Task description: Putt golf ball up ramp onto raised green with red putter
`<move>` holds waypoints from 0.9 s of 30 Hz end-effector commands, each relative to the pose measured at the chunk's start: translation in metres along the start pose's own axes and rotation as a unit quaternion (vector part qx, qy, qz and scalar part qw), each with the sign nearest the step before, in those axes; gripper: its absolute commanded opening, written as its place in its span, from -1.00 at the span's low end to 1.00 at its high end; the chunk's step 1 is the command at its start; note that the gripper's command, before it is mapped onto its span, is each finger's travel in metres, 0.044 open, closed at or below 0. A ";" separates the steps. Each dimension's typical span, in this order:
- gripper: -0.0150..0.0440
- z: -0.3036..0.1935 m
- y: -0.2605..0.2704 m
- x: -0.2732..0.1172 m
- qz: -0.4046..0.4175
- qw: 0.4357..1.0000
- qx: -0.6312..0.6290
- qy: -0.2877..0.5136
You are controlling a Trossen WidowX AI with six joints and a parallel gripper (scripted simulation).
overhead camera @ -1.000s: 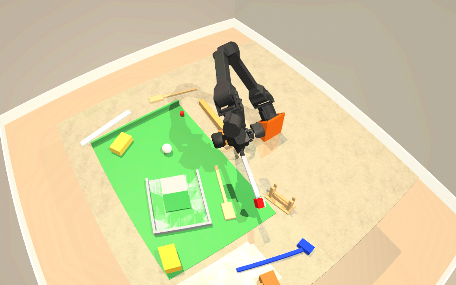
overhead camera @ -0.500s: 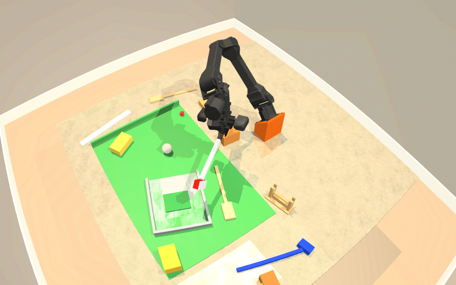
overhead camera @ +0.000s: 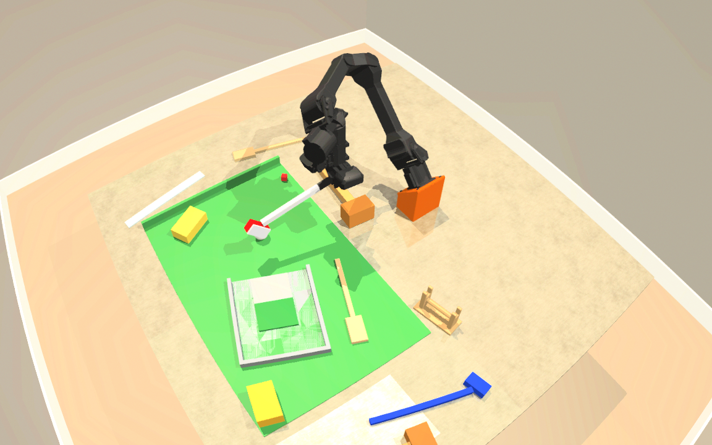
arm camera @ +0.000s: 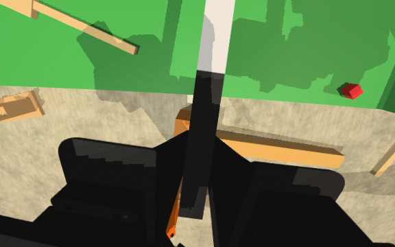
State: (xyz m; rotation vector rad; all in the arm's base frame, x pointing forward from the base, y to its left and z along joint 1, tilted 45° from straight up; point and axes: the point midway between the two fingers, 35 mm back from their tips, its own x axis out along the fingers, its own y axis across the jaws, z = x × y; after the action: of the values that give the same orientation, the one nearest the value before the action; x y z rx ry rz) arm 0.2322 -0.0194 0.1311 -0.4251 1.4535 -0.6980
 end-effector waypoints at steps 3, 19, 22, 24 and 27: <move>-0.49 -0.013 -0.037 -0.001 -0.024 0.991 0.135 -0.003; -0.49 -0.014 -0.042 0.016 -0.026 0.989 0.148 -0.003; -0.49 -0.014 -0.043 0.028 -0.026 0.989 0.149 -0.003; -0.49 -0.014 -0.044 0.036 -0.027 0.988 0.149 -0.004; -0.49 -0.014 -0.044 0.039 -0.027 0.988 0.149 -0.004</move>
State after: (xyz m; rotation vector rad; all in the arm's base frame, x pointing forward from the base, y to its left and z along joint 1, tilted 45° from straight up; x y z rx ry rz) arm 0.2093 -0.0695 0.1332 -0.2295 1.3187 -0.9393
